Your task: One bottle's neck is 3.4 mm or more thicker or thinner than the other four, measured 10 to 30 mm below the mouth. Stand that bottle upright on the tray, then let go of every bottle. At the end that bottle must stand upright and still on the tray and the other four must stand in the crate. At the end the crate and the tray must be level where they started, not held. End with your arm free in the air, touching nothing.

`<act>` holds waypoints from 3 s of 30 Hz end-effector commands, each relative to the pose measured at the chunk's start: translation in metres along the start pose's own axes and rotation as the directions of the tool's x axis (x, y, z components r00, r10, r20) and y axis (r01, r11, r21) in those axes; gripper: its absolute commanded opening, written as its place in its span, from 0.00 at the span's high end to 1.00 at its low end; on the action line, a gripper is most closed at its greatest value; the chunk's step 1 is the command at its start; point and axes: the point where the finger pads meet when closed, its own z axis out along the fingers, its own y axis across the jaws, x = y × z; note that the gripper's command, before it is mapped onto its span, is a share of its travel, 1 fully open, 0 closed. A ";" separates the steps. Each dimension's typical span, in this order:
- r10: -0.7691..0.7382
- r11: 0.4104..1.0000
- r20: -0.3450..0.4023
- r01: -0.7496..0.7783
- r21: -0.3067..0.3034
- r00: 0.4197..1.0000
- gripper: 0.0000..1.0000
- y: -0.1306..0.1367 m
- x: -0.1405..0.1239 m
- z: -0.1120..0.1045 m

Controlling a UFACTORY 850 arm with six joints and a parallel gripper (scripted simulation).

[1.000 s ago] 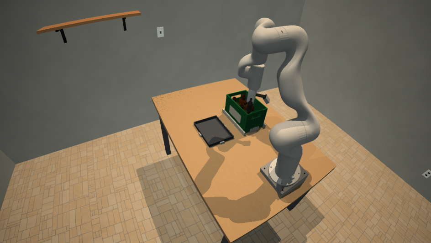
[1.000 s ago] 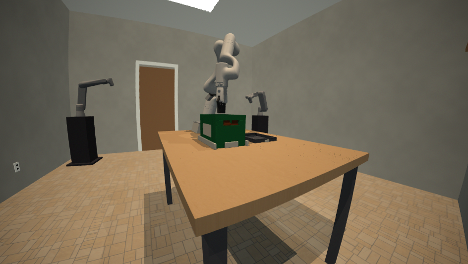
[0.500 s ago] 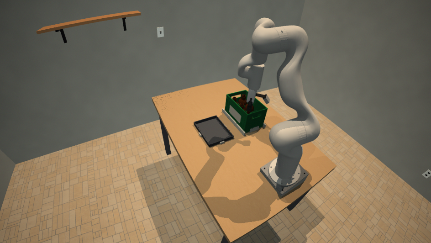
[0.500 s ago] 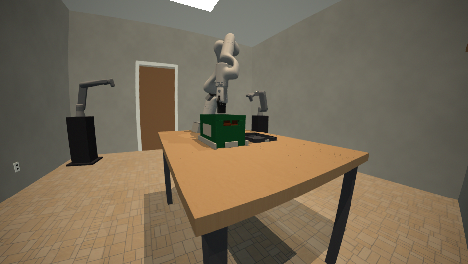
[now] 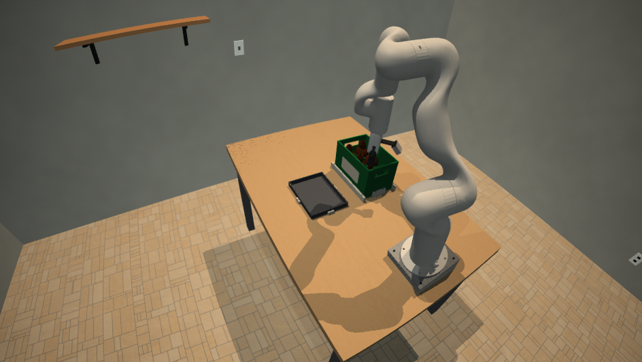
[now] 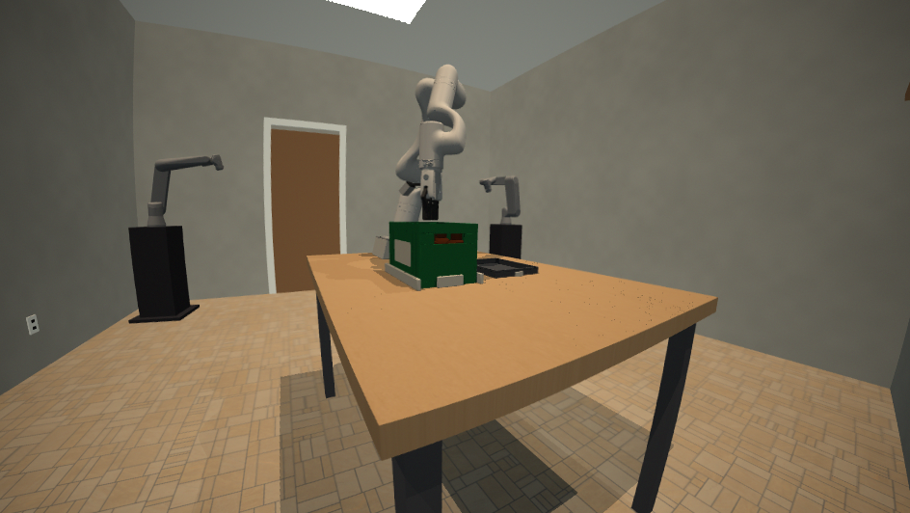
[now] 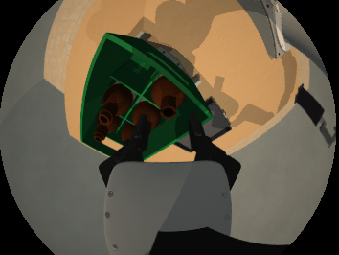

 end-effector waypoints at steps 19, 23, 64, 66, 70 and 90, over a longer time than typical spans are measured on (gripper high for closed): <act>0.000 1.000 0.001 0.000 0.002 1.000 0.35 -0.001 0.000 0.009; 0.000 1.000 0.001 0.000 0.002 1.000 0.35 -0.001 0.000 0.014; 0.000 1.000 0.001 0.000 0.002 1.000 0.35 -0.001 0.000 0.040; 0.000 1.000 0.001 0.000 0.002 1.000 0.35 -0.001 0.000 0.040; 0.000 1.000 0.001 0.000 0.002 1.000 0.35 -0.001 0.000 0.040; 0.000 1.000 0.001 0.000 0.002 1.000 1.00 -0.001 0.000 0.040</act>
